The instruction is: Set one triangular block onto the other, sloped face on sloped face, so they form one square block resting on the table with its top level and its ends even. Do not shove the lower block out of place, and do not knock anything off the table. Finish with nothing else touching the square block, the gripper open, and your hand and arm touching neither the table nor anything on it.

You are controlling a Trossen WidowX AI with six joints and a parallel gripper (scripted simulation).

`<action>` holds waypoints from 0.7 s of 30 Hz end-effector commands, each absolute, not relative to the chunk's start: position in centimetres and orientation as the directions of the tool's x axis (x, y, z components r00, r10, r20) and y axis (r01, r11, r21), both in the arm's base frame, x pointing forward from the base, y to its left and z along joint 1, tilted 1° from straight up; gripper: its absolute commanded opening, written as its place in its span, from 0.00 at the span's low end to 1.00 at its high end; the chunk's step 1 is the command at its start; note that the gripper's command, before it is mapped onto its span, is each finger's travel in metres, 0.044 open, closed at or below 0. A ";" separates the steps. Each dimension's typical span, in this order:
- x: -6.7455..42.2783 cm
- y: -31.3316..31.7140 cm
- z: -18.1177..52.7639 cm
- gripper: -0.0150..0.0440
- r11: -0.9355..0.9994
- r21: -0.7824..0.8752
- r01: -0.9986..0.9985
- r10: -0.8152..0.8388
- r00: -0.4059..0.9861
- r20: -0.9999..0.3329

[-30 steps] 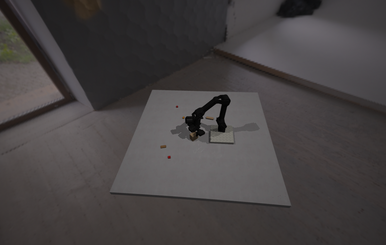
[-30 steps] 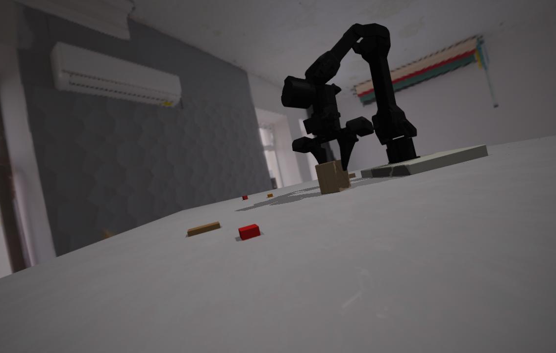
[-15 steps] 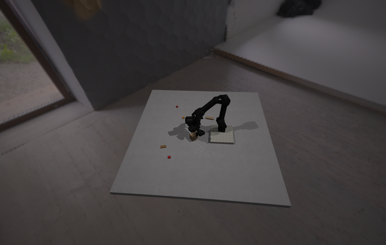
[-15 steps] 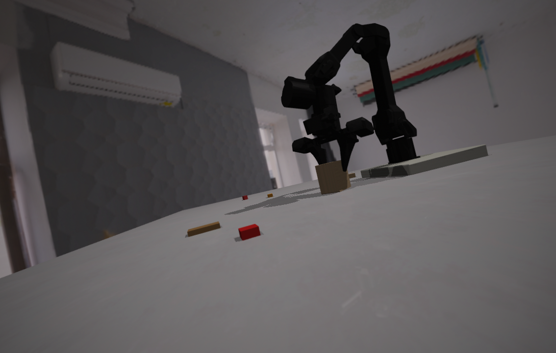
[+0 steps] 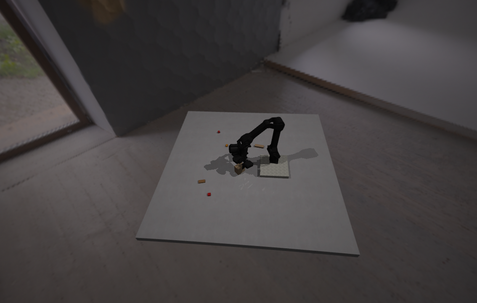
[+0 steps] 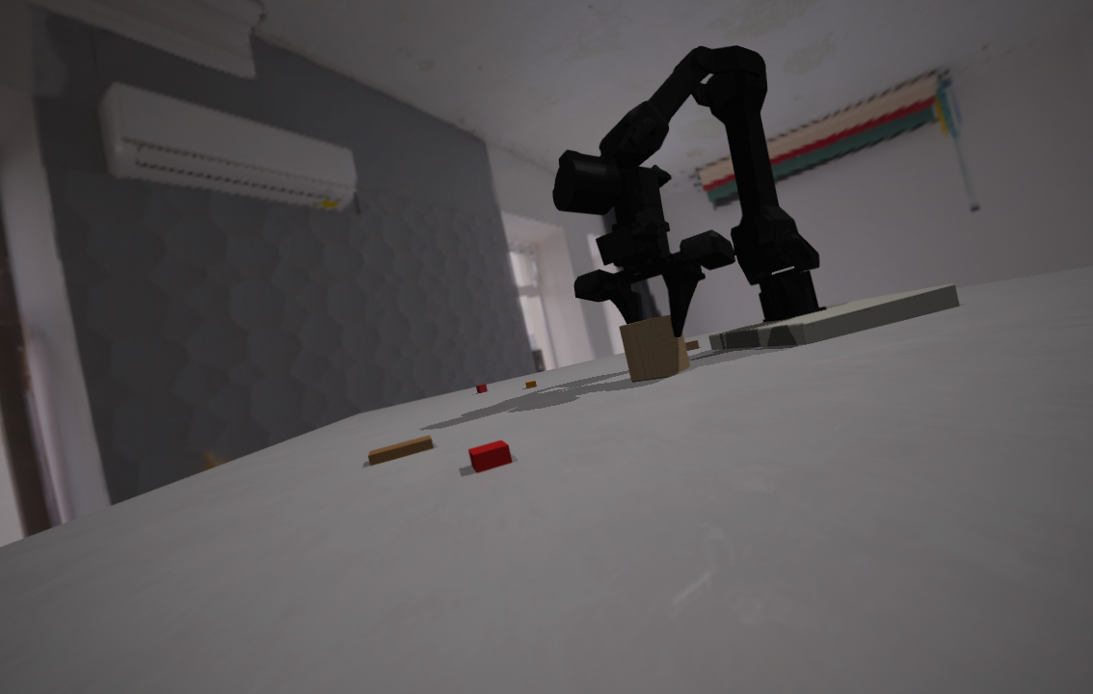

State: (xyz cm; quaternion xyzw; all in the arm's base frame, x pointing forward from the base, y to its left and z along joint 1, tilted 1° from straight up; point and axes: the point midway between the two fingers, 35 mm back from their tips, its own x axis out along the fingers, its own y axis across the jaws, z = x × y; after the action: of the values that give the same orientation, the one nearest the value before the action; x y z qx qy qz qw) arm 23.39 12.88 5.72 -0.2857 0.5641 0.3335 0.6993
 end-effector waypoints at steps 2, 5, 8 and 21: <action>23.4 12.9 5.7 0.79 0.614 -0.023 -0.789 0.144 0.141 -0.979; 23.4 12.9 5.7 0.92 0.614 -0.023 -0.789 0.144 0.141 -0.979; 23.4 12.9 5.7 1.00 0.614 -0.023 -0.789 0.144 0.141 -0.979; 23.0 12.1 12.5 1.00 0.614 -0.024 -0.789 0.143 0.141 -0.980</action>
State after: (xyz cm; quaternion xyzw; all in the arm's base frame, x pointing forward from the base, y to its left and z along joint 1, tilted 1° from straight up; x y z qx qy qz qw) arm 22.81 12.36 7.84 -0.2859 0.5809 0.3325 0.6858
